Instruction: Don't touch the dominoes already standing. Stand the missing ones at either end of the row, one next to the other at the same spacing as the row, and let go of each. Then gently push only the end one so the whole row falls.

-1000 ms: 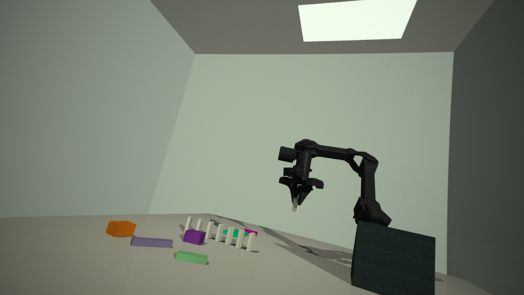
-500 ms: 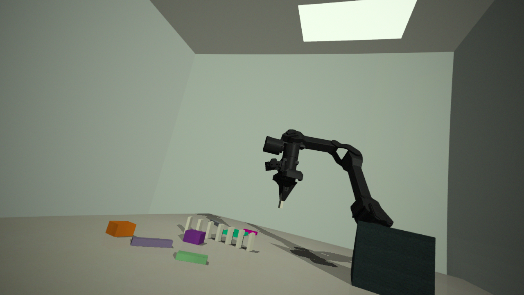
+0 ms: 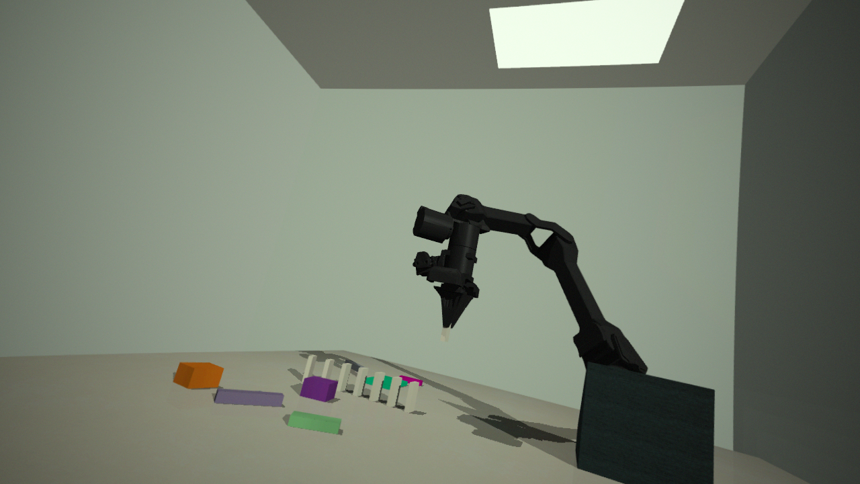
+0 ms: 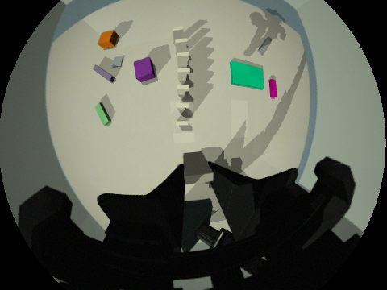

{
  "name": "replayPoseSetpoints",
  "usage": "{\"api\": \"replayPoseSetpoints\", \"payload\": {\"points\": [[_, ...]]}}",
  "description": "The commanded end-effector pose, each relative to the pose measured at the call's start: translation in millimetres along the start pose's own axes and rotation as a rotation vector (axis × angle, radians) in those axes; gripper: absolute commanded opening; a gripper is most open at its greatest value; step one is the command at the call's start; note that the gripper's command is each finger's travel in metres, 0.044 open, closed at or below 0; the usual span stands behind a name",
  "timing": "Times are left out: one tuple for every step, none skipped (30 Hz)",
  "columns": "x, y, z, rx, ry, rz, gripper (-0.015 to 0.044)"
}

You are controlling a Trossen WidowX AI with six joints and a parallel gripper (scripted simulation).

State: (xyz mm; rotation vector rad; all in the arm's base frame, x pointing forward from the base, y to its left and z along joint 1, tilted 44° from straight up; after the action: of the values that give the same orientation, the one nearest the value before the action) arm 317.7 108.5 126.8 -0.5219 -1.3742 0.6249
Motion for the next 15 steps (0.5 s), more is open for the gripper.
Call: {"api": "replayPoseSetpoints", "payload": {"points": [[0.5,13.1,-3.3,-0.078,-0.003,-0.003,0.0107],[0.5,13.1,-3.3,-0.078,-0.003,-0.003,0.0107],[0.5,13.1,-3.3,-0.078,-0.003,-0.003,0.0107],[0.5,13.1,-3.3,-0.078,-0.003,-0.003,0.0107],[0.5,13.1,-3.3,-0.078,-0.003,-0.003,0.0107],[0.5,13.1,-3.3,-0.078,-0.003,-0.003,0.0107],[-0.4,13.2,-3.5,-0.078,-0.003,-0.003,0.0107],[-3.0,13.3,-4.0,-0.078,-0.003,-0.004,0.0107],[-7.4,13.5,-5.0,-0.078,-0.003,-0.004,0.0107],[-12.8,13.8,-6.0,-0.078,-0.003,-0.005,0.0107],[-18.1,14.0,-6.9,-0.078,-0.004,-0.006,0.0107],[-23.5,14.1,-7.8,-0.078,-0.004,-0.006,0.0107],[-28.9,14.3,-8.5,-0.078,-0.004,-0.006,0.0107],[-34.3,14.4,-9.1,-0.078,-0.005,-0.007,0.0107],[-39.6,14.5,-9.7,-0.078,-0.005,-0.007,0.0107]]}}
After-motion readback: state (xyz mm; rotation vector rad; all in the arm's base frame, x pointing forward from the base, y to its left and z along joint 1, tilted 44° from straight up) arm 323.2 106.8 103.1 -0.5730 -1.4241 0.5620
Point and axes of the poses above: the point midway between the two fingers, 35 mm back from their tips, its own x axis back along the fingers, its own y axis across the jaws, z = x × y, the point moved 9 cm from there along x, back along the fingers, and after that the axes turned 11 degrees about x, right-handed, at the moved point
